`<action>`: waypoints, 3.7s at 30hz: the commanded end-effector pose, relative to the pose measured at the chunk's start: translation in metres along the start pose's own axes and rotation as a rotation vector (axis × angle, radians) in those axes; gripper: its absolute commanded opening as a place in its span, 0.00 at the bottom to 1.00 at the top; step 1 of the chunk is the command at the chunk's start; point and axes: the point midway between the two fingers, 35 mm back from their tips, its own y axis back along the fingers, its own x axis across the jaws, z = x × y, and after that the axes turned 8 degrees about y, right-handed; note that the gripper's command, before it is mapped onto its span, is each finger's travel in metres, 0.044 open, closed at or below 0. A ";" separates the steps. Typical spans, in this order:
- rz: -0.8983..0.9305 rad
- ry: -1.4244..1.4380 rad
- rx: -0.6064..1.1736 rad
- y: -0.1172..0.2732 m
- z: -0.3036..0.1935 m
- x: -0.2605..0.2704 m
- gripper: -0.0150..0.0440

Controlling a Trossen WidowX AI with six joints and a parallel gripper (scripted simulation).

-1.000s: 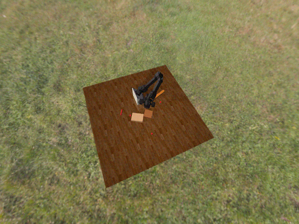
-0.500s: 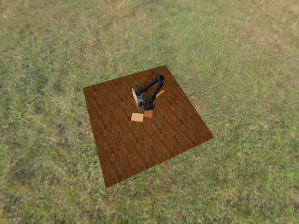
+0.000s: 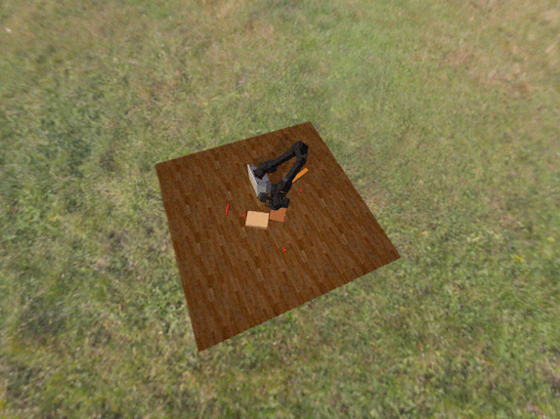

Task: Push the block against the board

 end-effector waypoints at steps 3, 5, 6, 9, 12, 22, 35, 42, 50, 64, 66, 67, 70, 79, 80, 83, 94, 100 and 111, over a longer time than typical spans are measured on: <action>-0.002 0.007 -0.001 0.000 0.010 0.000 0.25; -0.002 0.008 -0.001 0.000 0.013 0.000 0.25; -0.002 0.008 -0.001 0.000 0.015 -0.001 0.25; -0.002 0.008 -0.001 0.000 0.020 -0.001 0.25; -0.002 0.008 -0.002 0.000 0.025 -0.001 0.25; -0.002 0.008 -0.002 0.000 0.023 0.001 0.25; -0.002 0.007 0.000 -0.001 0.001 0.004 0.25; -0.001 0.007 0.001 -0.001 -0.010 0.005 0.25; -0.005 0.009 -0.002 0.001 -0.016 0.005 0.25; -0.003 0.099 -0.001 0.054 0.007 0.027 0.25; -0.002 0.118 -0.001 0.053 0.011 0.031 0.25; -0.002 0.118 -0.001 0.053 0.011 0.031 0.25; -0.003 0.118 -0.002 0.033 0.012 0.031 0.25; 0.003 0.118 0.001 -0.001 0.011 0.032 0.25; 0.003 0.118 0.001 -0.001 0.012 0.032 0.25; 0.002 0.118 0.001 -0.001 0.016 0.032 0.25; 0.001 0.119 -0.001 -0.001 0.034 0.033 0.25; 0.001 0.119 -0.001 -0.001 0.044 0.033 0.25; 0.000 0.120 -0.002 -0.001 0.062 0.031 0.25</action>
